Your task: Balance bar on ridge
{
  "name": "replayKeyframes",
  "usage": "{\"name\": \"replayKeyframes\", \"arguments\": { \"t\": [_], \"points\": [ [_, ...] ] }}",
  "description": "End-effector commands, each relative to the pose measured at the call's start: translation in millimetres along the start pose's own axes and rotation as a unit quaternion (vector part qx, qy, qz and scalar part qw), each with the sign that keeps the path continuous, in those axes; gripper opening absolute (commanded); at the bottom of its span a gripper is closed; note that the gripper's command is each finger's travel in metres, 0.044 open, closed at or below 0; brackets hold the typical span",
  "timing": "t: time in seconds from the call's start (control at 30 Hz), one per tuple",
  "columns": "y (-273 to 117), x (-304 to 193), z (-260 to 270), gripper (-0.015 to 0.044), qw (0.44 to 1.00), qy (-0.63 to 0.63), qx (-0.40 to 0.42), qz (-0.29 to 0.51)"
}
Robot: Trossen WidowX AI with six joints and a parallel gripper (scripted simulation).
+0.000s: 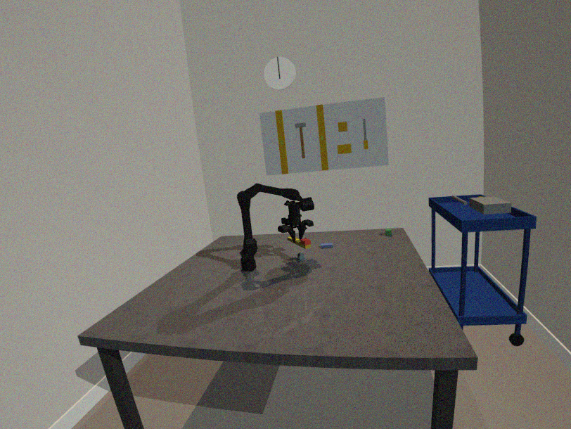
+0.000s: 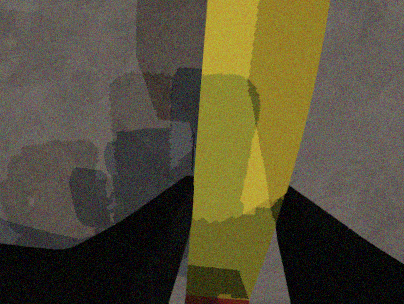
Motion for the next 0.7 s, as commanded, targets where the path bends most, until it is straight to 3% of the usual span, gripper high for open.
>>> {"name": "replayKeyframes", "arguments": {
  "t": [0.0, 0.67],
  "points": [
    [6.8, 1.3, 0.3, 0.0, 1.0, -0.004, -0.001, -0.001],
    [37.1, 1.6, 4.2, 0.0, 1.0, -0.004, -0.001, -0.001]
  ]
}}
Point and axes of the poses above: the point midway between the two fingers, 35 mm back from their tips, its own y axis out along the fingers, its own z axis across the jaws, x = y × z, the point moved 5 cm from there along -y, back along the fingers, and after that the axes turned 14 degrees about -y, right-handed, at the moved point
